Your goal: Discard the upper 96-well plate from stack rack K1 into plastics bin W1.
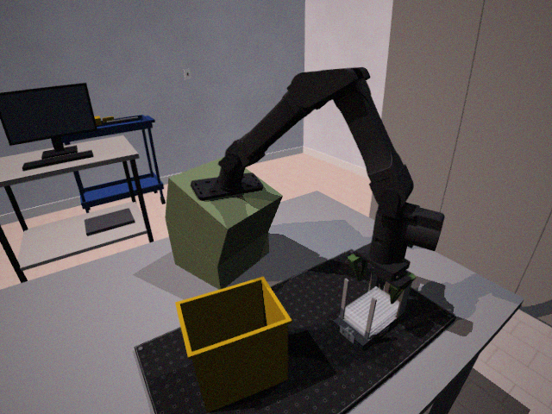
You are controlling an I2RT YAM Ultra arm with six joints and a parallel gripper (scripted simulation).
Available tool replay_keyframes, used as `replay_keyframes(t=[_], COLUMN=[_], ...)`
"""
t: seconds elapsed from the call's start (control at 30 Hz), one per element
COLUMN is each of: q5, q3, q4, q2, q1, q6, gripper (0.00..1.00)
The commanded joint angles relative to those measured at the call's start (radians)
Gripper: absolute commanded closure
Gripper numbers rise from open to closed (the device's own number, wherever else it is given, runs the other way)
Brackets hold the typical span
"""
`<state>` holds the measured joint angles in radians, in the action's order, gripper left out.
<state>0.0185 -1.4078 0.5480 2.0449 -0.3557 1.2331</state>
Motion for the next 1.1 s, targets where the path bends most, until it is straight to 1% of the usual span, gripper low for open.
replay_keyframes(t=[0.0, 0.97, 1.07], q5=[-0.007, -0.007, -0.007], q3=[-0.003, -0.025, -0.027], q4=[-0.017, -0.123, -0.126], q2=[0.001, 0.130, 0.135], q1=[0.001, 0.002, 0.002], q6=[0.002, 0.003, 0.003], gripper=[0.00, 0.00, 0.00])
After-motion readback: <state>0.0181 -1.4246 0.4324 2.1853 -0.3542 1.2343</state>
